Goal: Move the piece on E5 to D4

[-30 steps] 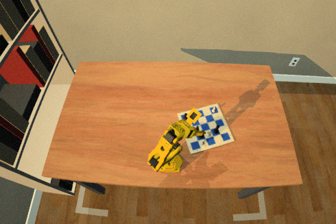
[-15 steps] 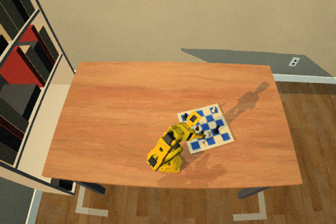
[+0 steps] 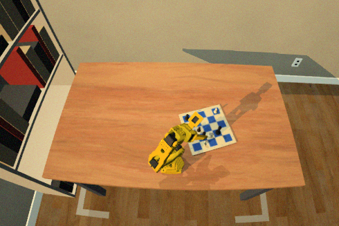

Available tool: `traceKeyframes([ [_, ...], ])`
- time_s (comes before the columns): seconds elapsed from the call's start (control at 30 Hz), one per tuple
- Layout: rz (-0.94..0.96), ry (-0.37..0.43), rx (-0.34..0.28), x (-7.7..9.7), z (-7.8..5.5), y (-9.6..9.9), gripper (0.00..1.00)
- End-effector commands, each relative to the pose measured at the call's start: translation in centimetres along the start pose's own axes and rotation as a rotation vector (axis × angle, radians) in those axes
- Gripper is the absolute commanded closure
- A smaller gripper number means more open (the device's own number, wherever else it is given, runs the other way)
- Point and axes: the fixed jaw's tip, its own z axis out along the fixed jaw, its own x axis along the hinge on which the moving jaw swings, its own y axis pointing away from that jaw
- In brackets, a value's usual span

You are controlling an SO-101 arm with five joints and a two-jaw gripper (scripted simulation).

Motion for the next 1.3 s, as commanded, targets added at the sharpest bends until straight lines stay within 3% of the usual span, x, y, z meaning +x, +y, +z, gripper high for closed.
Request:
traceKeyframes([
  [0.0, -0.003, 0.022, 0.009, 0.5, 0.2, -0.2, 0.6],
  [0.67, -0.001, 0.051, 0.009, -0.3, -0.1, -0.2, 0.62],
  [0.97, 0.004, 0.143, 0.009, -2.8, -0.2, -0.3, 0.68],
  [1.13, 0.007, 0.186, 0.009, -4.1, 0.2, -0.4, 0.71],
  [1.27, 0.011, 0.25, 0.009, -5.8, 1.4, -0.5, 0.75],
])
